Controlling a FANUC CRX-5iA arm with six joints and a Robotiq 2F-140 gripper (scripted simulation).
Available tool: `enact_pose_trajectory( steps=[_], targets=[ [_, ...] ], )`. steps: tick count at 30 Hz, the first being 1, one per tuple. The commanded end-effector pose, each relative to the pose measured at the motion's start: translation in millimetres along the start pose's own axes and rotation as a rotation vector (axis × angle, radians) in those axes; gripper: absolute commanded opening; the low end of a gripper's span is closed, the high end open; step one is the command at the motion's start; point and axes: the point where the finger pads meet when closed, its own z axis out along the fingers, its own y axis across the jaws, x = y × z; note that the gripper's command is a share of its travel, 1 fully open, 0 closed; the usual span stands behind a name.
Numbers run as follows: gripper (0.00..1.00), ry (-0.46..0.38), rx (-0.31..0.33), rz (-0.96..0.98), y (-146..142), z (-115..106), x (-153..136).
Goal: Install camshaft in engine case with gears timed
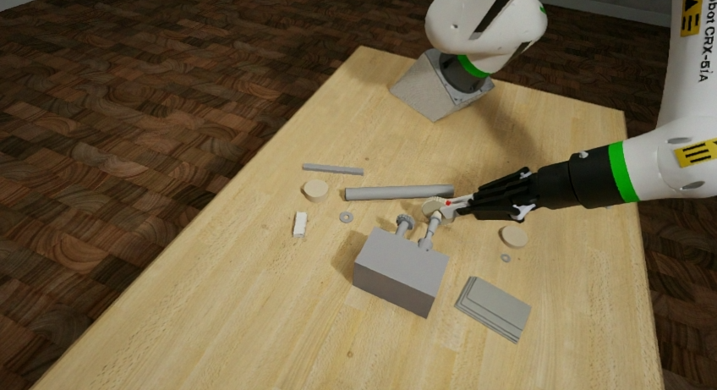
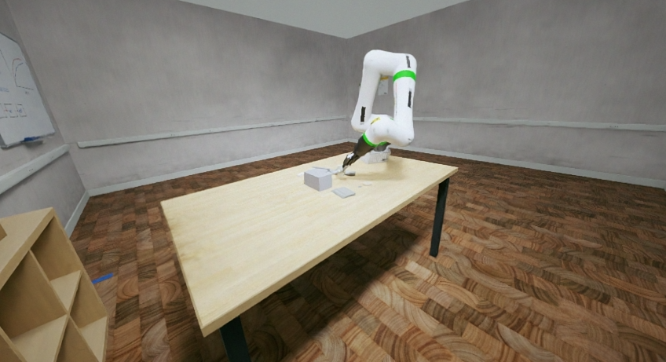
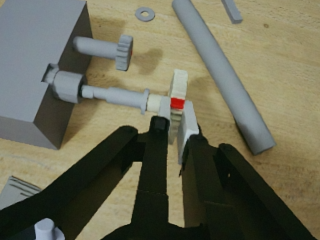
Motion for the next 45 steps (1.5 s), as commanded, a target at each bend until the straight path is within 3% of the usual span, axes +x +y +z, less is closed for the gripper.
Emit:
enact_pose_trajectory(
  steps=[1, 45],
  targets=[
    [0.14, 0.000, 0.001, 0.001, -1.9, -0.6, 0.3],
    [0.14, 0.000, 0.001, 0.001, -12.3, -0.6, 0.3]
  ],
)
